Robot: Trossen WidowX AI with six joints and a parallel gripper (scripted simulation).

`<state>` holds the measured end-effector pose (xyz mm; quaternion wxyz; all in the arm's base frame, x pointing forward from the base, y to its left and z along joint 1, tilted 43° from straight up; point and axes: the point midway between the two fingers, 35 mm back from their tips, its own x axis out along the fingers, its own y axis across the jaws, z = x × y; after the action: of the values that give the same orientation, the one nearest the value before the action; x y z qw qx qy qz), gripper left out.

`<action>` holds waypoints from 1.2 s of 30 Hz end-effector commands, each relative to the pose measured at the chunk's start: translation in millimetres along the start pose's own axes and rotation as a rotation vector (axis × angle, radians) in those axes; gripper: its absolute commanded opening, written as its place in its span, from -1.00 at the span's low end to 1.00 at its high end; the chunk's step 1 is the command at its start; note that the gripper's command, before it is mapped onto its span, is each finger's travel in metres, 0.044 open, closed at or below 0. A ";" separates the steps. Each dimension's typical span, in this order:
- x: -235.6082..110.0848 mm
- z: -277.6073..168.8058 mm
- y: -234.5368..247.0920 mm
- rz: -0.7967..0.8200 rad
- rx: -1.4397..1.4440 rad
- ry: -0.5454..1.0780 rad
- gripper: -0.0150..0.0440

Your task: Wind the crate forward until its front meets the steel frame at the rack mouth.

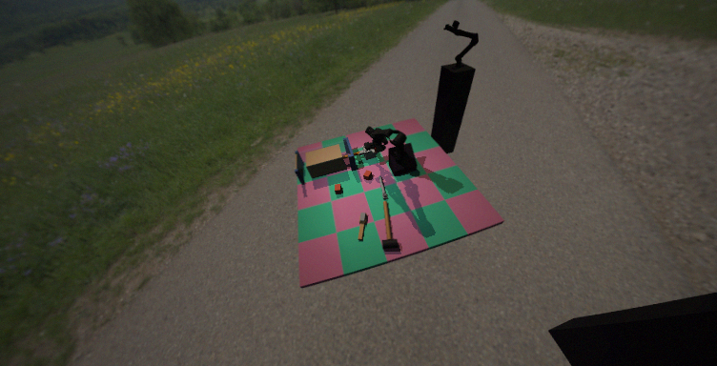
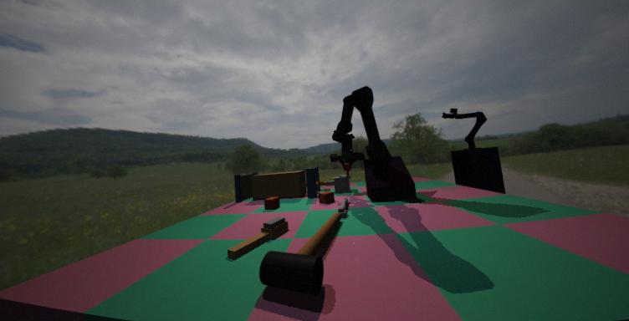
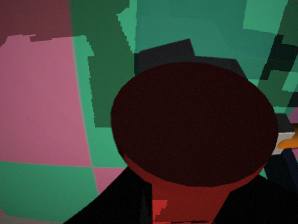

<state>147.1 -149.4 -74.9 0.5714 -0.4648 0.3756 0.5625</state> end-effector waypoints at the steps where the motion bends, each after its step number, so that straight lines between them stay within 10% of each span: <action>1: 2.8 -4.3 18.3 0.046 0.023 0.008 -0.49; 36: 12.3 -28.5 48.8 0.048 0.023 0.011 -0.49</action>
<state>110.5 -171.0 -93.6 0.5697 -0.4564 0.3860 0.5641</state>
